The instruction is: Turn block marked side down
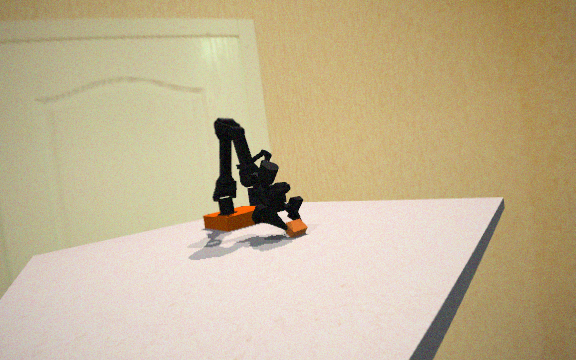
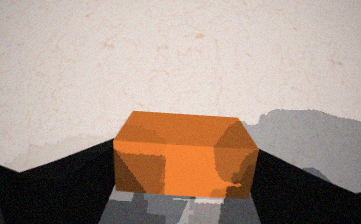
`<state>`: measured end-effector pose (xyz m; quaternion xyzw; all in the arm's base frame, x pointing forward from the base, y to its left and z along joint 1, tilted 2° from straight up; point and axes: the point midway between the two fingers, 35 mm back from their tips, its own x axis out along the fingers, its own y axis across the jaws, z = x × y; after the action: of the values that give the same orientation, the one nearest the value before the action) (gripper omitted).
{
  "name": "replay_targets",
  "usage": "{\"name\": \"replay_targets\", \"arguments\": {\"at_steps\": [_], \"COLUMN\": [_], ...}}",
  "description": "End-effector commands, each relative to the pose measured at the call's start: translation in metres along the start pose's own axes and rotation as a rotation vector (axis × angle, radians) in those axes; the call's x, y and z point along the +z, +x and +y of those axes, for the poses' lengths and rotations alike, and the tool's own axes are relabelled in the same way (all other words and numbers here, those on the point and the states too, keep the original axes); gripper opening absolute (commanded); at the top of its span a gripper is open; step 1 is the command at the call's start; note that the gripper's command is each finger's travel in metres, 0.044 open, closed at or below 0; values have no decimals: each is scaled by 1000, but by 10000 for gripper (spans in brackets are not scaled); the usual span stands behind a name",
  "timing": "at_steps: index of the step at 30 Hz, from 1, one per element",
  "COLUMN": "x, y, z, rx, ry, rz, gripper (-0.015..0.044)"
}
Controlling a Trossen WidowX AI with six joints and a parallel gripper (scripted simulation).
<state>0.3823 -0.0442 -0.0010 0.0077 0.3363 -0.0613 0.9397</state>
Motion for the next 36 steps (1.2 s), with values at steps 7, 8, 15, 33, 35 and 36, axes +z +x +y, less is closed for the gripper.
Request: {"name": "replay_targets", "arguments": {"at_steps": [7,8,15,33,35,36], "x": [-20,-21,-25,-26,-26,-26], "y": [5,4,0,-18,-18,-18], "z": [1,1,0,0,0,0], "rx": [6,6,4,5,5,5], "ry": [-9,-9,-8,-6,-6,-6], "rz": [-95,-108,-199,-336,-336,-336], "gripper": [0,0,0,0,0,0]}}
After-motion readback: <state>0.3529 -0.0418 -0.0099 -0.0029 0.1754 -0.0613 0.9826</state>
